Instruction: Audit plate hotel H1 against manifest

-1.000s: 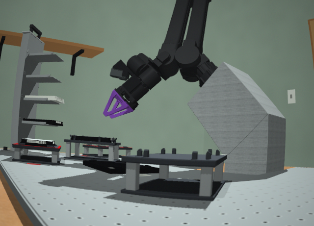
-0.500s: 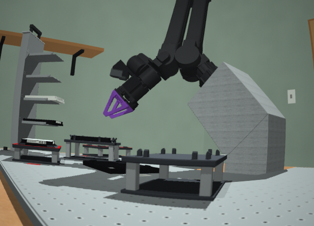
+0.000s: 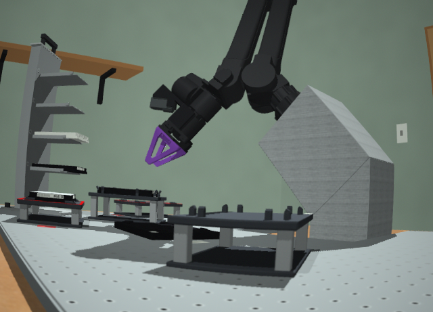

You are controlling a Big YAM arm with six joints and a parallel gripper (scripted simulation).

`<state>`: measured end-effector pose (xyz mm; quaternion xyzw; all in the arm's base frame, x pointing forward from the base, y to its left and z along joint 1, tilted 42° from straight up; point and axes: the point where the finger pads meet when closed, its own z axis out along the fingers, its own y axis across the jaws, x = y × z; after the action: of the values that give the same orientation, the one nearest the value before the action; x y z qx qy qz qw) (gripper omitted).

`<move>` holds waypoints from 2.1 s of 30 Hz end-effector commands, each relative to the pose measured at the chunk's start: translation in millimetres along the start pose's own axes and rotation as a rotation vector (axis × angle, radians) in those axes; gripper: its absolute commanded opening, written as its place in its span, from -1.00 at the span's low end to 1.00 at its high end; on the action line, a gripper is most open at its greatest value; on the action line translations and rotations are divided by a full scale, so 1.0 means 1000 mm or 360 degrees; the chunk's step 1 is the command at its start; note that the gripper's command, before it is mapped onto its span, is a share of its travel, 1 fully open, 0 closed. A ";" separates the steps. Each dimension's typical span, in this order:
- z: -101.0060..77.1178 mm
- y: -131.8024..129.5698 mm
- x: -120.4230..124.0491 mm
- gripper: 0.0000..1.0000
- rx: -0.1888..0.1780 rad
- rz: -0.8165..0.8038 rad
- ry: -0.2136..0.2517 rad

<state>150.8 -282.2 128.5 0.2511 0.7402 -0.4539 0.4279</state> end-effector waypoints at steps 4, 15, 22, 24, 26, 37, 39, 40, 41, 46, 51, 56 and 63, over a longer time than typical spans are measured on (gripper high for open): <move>0.022 -0.005 -0.053 1.00 -0.0012 0.0050 0.0291; 0.044 0.001 -0.062 1.00 -0.0029 0.0035 0.0707; 0.044 0.002 -0.061 1.00 -0.0030 0.0028 0.0985; 0.044 0.002 -0.061 1.00 -0.0031 0.0025 0.1050; 0.044 0.002 -0.061 1.00 -0.0031 0.0025 0.1050; 0.045 0.000 -0.059 1.00 -0.0024 0.0032 0.1113; 0.048 -0.006 -0.053 1.00 -0.0004 0.0051 0.1128; 0.049 -0.006 -0.052 1.00 -0.0006 0.0052 0.1128; 0.044 0.000 -0.034 1.00 -0.0018 0.0034 0.1165; 0.049 0.000 -0.033 1.00 -0.0013 0.0043 0.1146; 0.054 0.000 -0.029 1.00 -0.0026 0.0009 0.1147; 0.059 0.000 -0.024 1.00 -0.0025 0.0009 0.1147; 0.064 0.001 -0.020 1.00 -0.0028 0.0007 0.1145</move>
<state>188.9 -335.5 136.0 0.3975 0.8448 -0.3275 0.1452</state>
